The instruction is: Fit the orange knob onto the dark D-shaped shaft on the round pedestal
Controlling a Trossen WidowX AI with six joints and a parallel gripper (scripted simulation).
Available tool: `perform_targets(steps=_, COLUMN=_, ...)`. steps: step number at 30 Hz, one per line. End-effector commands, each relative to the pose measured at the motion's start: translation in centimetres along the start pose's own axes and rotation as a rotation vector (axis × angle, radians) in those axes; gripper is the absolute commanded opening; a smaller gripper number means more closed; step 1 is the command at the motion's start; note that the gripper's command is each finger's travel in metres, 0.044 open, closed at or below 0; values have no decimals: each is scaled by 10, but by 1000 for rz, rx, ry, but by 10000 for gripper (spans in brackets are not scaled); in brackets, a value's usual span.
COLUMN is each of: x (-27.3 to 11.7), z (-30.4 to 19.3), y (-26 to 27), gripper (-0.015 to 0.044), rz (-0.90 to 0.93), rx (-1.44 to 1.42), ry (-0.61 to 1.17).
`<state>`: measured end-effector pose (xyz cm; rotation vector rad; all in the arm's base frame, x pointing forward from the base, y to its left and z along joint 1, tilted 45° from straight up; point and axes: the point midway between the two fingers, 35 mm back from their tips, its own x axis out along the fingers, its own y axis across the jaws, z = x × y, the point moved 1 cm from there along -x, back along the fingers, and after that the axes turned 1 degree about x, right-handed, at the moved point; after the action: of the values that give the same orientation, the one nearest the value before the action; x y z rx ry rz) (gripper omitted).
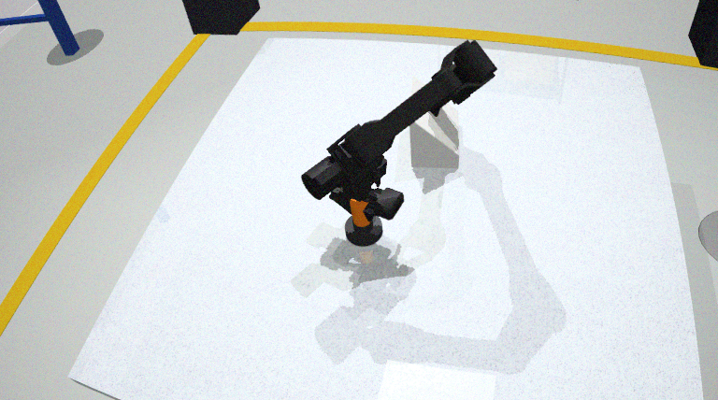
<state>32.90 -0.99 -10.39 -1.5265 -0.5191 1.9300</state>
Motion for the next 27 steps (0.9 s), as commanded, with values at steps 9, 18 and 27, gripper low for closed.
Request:
perform_targets(steps=9, x=0, z=0, y=0, gripper=440, rz=0, rx=-1, ry=0)
perform_targets(steps=18, x=-28, z=-3, y=1, gripper=440, rz=3, rx=0, ry=2)
perform_targets(steps=27, x=-96, z=-4, y=3, gripper=440, rz=5, rx=1, ry=2)
